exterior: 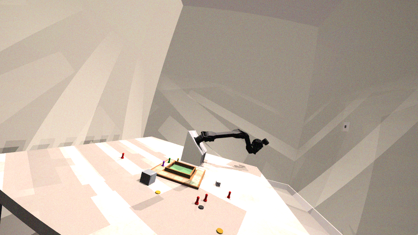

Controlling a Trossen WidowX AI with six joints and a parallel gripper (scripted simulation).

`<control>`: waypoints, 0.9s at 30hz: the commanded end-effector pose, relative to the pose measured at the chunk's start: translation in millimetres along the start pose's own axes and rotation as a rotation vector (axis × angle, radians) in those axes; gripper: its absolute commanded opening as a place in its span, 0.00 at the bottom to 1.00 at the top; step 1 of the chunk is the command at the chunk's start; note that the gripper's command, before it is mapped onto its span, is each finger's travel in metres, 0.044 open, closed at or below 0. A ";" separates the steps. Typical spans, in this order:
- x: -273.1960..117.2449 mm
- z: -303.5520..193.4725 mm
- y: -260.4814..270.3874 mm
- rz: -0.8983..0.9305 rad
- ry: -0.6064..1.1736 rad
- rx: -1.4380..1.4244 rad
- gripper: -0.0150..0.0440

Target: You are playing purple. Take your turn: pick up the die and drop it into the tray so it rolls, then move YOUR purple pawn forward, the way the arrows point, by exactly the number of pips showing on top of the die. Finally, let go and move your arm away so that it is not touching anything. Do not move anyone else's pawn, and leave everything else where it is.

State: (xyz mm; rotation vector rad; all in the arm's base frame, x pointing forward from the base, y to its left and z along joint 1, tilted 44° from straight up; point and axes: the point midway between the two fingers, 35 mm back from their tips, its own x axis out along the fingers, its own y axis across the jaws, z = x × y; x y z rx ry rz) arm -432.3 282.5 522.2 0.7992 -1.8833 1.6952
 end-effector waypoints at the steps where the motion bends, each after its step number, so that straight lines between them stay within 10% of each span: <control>1: -27.3 -41.8 -11.1 0.075 0.109 0.068 0.72; 27: -348.4 -221.1 -114.1 0.116 1.120 0.609 0.72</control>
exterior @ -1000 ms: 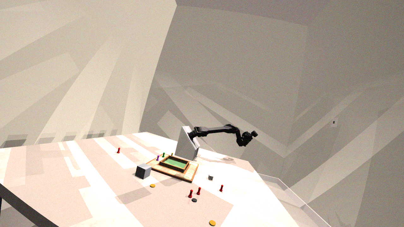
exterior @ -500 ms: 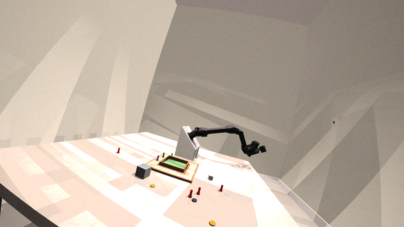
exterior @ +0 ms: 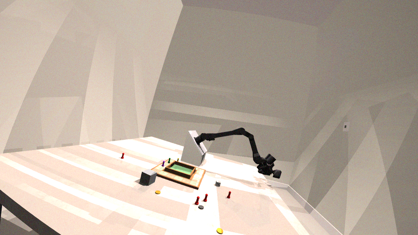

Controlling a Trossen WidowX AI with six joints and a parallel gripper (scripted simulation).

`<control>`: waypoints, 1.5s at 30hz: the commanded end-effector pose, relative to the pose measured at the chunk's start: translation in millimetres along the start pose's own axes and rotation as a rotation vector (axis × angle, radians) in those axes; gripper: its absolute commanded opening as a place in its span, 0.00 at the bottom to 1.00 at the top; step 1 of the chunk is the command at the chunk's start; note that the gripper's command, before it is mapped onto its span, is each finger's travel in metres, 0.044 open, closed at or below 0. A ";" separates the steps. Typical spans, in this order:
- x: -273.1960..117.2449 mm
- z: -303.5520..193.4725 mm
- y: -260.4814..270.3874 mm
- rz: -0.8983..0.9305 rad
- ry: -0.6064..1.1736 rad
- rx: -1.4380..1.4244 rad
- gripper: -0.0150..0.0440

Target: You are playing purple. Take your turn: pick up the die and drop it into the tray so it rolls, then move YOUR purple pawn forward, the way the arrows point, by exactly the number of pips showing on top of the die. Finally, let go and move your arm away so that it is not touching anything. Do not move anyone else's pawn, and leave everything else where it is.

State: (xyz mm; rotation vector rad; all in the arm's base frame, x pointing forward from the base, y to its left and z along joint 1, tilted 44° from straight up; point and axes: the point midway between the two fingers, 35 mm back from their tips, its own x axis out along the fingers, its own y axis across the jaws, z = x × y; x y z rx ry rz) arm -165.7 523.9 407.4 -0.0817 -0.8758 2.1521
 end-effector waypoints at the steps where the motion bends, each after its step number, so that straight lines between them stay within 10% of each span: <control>1: -46.7 -47.3 -33.8 -0.048 0.170 0.156 0.72; 32: -459.8 -219.8 -17.1 -0.879 0.906 1.558 0.72; 45: -506.7 -216.1 18.9 -1.080 0.882 1.898 0.72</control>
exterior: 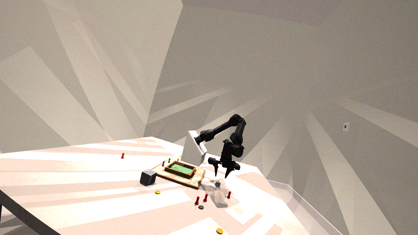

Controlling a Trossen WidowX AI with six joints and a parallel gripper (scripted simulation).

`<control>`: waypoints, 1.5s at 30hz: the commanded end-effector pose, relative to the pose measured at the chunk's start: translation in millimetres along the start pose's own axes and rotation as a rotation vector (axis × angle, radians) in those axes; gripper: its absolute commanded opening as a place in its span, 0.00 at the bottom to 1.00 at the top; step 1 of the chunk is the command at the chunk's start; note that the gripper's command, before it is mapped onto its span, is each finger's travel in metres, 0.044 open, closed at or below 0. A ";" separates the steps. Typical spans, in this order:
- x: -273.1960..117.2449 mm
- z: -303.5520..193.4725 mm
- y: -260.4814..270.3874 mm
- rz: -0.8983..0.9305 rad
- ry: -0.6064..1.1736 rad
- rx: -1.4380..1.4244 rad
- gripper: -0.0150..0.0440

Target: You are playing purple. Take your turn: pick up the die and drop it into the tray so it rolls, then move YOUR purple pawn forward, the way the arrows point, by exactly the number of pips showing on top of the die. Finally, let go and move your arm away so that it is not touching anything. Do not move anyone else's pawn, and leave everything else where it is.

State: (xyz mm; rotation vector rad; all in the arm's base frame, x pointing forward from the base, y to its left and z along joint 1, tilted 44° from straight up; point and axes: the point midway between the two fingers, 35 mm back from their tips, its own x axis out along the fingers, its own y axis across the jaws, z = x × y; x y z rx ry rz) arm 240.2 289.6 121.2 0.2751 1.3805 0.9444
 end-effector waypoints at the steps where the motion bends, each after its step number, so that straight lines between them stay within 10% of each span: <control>1: -3.5 -3.4 -3.7 0.000 0.010 0.049 0.72; 34: 43.3 -4.1 -3.4 0.003 0.010 0.050 0.72; 45: 43.3 -4.1 -3.4 0.003 0.010 0.050 0.40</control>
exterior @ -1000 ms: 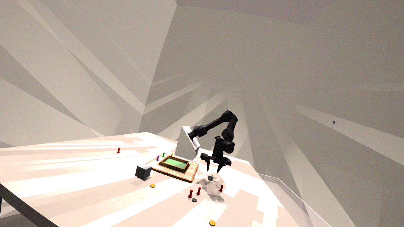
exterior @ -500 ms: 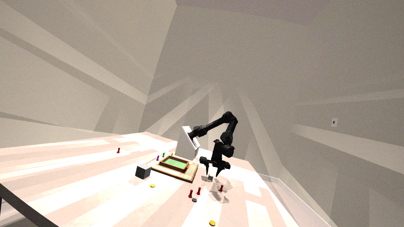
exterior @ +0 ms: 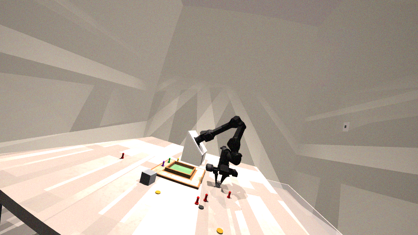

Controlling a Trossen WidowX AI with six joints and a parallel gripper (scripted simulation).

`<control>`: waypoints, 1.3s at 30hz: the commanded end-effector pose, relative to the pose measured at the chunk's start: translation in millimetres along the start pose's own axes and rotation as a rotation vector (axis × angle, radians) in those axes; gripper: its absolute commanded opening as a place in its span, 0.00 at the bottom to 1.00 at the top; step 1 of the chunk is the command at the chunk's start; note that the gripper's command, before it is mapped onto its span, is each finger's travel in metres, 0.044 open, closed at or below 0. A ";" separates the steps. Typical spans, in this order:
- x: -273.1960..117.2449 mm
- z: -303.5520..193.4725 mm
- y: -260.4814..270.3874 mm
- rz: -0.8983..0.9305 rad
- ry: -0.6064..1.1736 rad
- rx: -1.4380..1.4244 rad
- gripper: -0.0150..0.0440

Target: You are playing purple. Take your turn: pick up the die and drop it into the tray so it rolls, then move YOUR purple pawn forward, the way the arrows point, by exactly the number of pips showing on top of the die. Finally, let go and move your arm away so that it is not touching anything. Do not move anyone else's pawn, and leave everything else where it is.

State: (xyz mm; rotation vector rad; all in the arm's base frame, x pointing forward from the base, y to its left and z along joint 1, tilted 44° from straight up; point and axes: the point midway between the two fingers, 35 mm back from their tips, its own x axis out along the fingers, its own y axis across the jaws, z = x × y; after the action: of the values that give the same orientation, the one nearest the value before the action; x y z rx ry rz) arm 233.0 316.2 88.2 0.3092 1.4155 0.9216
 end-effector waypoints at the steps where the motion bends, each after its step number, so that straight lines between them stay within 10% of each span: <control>1: 0.7 0.6 -0.8 -0.004 -0.003 0.003 0.39; 6: -3.7 1.7 -0.7 -0.005 -0.003 0.003 0.25; 23: -120.2 4.1 6.9 -0.010 -0.003 0.002 0.25; 39: -111.8 7.5 -40.5 -0.030 -0.004 0.296 0.25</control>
State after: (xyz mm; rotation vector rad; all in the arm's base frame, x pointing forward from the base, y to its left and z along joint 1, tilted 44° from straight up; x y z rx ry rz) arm 259.0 225.1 159.8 0.4160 1.4850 0.7856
